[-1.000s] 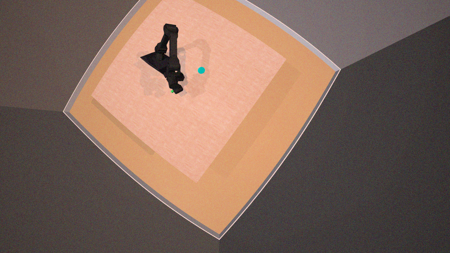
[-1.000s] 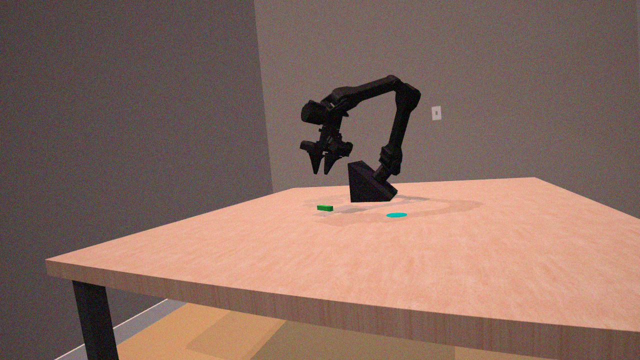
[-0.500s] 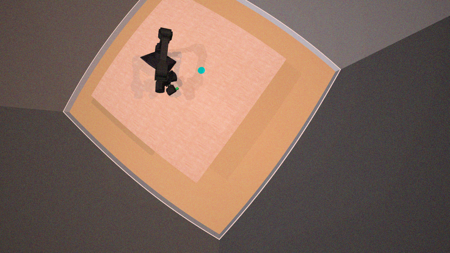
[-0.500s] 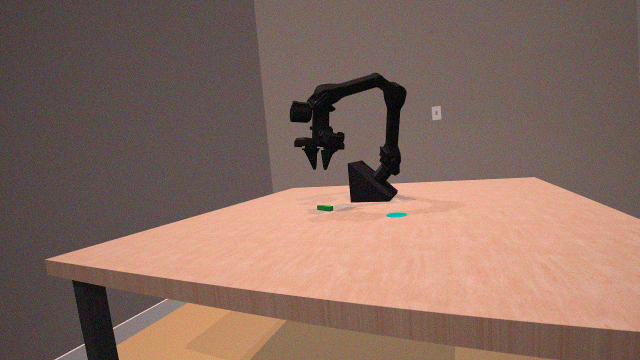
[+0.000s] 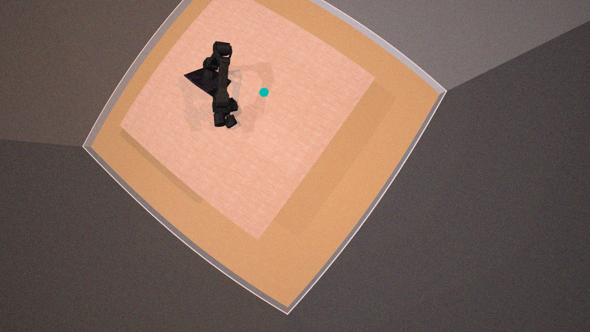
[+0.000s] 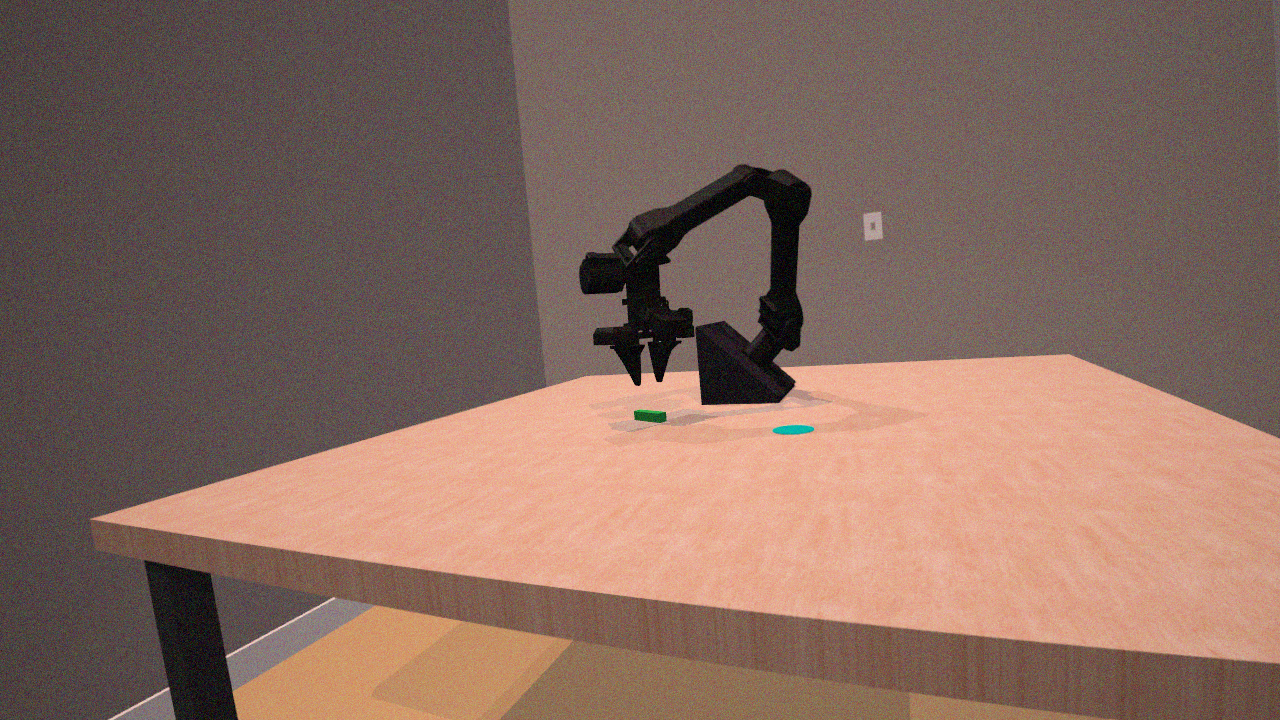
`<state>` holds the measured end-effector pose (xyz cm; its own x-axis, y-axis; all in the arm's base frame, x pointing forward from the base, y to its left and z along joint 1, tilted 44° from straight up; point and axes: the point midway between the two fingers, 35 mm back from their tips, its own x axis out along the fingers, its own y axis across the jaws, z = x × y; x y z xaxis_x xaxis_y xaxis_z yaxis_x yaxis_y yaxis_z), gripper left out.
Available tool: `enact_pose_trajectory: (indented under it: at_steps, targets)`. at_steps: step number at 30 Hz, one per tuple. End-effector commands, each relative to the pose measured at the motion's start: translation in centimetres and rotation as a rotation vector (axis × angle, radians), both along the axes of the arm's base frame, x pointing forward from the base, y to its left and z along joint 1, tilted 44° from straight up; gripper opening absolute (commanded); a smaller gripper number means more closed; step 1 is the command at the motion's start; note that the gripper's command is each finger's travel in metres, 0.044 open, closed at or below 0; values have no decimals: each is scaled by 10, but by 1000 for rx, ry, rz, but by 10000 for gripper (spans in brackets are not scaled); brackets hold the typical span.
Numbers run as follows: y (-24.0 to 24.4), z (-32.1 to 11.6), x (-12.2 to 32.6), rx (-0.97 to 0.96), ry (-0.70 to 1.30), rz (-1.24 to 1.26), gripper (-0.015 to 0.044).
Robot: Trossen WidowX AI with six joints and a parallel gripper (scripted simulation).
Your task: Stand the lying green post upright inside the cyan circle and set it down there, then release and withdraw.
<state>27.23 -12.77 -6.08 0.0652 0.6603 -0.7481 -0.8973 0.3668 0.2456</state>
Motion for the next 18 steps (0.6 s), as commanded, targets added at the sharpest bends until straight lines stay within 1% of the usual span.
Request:
enact_pose_trajectory:
  at_steps: [1,3,5,13,18]
  targets:
    - [34,-28,-5,25,20,4,233]
    - [45,-38,-7,27,20,5,233]
    - [47,-39,-7,27,20,5,233]
    - [47,-39,-7,27,20,5,22]
    - [45,-38,-7,27,20,5,22]
